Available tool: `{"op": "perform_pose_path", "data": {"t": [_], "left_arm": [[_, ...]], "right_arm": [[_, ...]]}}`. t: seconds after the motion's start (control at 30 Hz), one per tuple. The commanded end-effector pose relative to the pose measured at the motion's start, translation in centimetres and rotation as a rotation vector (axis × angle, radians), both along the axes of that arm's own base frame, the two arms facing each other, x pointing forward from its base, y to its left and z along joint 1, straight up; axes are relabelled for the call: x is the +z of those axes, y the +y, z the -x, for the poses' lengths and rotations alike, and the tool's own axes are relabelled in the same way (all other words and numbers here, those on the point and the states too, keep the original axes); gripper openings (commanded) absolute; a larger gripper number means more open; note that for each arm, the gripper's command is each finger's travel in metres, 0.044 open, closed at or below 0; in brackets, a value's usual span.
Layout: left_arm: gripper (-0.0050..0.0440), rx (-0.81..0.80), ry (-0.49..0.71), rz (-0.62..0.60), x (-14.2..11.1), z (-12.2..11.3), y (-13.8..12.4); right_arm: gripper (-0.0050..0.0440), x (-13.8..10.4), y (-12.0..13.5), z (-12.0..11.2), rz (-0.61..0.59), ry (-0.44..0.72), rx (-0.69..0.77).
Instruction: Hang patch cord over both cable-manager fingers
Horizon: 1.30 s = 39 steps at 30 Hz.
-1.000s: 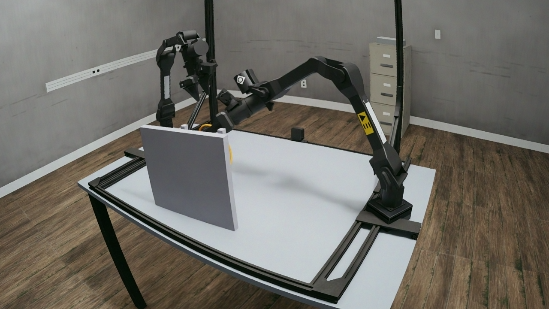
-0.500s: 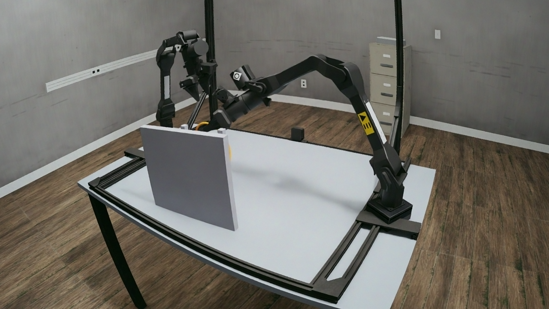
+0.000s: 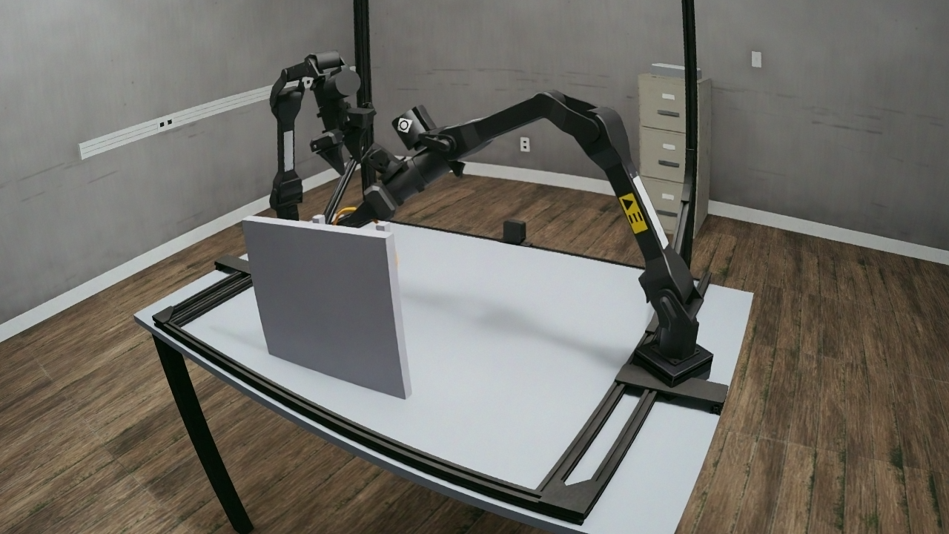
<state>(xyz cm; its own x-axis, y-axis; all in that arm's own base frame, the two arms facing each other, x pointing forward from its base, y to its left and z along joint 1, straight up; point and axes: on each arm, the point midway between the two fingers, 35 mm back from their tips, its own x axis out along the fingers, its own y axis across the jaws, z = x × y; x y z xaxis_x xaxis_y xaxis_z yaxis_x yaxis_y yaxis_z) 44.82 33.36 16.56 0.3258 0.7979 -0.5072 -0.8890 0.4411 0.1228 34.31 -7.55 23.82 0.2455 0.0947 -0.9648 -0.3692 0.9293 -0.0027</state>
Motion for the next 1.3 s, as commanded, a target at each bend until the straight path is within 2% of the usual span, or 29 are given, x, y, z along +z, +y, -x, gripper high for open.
{"op": "perform_pose_path", "data": {"t": [0.0, 1.27], "left_arm": [[0.0025, 0.008, -0.074, -0.02, 4.0, 0.3, 0.4], [0.0025, 0.045, -0.113, 0.045, 6.4, 2.0, 1.7]], "right_arm": [[0.044, 0.7, 0.0, 0.4, 0.006, -0.019, 0.002], [0.044, 0.7, 0.0, 0.4, 0.006, -0.019, 0.002]]}}
